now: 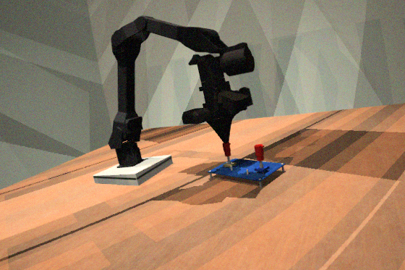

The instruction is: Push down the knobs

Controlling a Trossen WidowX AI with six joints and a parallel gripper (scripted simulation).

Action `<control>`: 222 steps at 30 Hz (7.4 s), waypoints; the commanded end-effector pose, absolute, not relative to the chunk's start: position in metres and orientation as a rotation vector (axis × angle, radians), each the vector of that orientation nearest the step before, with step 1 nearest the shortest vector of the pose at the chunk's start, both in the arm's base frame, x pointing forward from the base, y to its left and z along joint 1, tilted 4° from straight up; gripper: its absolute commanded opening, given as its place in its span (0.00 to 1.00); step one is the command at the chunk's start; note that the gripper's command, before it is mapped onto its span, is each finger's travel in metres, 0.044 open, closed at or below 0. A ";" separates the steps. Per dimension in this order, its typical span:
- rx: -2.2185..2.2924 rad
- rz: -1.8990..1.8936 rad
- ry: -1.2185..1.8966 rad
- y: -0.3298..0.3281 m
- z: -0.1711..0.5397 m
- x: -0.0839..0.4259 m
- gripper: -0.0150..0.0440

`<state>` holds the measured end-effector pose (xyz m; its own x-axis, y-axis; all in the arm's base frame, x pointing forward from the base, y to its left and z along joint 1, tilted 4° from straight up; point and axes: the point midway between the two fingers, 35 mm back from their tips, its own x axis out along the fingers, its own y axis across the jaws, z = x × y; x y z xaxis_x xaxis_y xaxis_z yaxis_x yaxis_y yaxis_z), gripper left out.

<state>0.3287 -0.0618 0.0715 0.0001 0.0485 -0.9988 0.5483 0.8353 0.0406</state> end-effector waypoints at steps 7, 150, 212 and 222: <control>0.491 -0.425 1.553 -0.062 0.052 0.329 0.25; 0.491 -0.425 1.553 -0.061 0.034 0.329 0.25; 0.216 -0.101 1.527 -0.067 0.087 0.351 0.25; -0.064 0.162 1.525 -0.074 0.093 0.362 0.25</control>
